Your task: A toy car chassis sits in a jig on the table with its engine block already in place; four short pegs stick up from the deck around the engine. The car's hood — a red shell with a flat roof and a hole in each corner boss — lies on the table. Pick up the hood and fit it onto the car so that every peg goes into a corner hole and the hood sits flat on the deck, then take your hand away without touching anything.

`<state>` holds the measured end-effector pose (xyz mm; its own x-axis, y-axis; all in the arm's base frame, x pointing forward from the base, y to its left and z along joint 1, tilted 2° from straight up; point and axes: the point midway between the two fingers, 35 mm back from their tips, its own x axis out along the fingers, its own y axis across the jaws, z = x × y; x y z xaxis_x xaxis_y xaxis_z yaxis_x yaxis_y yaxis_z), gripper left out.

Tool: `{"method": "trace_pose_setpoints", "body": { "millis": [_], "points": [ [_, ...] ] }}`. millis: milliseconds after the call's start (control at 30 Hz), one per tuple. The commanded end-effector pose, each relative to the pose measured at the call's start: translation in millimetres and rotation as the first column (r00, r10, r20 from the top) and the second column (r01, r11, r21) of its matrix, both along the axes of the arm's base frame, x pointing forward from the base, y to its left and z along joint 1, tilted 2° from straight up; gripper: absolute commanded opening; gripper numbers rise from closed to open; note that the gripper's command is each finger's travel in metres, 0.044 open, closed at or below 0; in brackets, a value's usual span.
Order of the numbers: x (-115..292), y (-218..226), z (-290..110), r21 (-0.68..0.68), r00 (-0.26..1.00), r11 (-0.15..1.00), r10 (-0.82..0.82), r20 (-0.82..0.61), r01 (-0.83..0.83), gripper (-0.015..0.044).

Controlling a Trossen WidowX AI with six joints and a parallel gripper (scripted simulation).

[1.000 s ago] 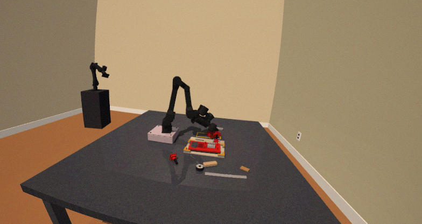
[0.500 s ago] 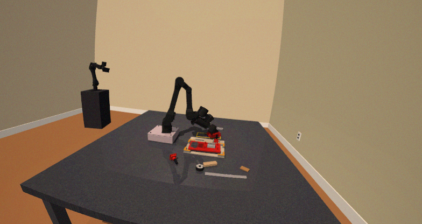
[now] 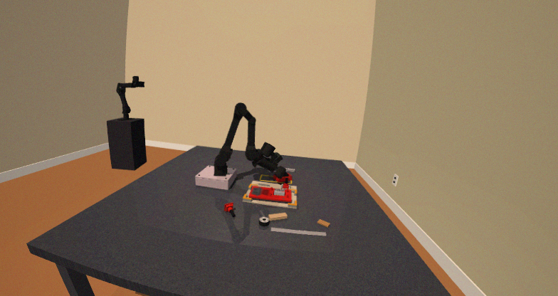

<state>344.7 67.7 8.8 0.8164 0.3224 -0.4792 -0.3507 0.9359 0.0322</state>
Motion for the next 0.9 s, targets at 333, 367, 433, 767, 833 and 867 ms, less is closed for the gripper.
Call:
{"method": "trace_pose_setpoints", "body": {
  "millis": [333,367,433,767,833,867],
  "points": [
    [-2,0,-8,-0.001,1.000,1.000,0.006,-0.006,-0.006,0.0440],
    [-2,0,-8,-0.001,1.000,1.000,0.006,-0.006,-0.006,0.0440],
    [-2,0,-9,-0.001,1.000,1.000,0.006,-0.006,-0.006,0.0440],
    [-2,0,-14,-0.001,1.000,1.000,0.006,-0.006,-0.006,0.0440],
    [-2,0,-15,-0.001,1.000,1.000,0.006,-0.006,-0.006,0.0440],
    [-2,0,-16,-0.001,1.000,1.000,0.006,-0.006,-0.006,0.0440]
  ]
}}
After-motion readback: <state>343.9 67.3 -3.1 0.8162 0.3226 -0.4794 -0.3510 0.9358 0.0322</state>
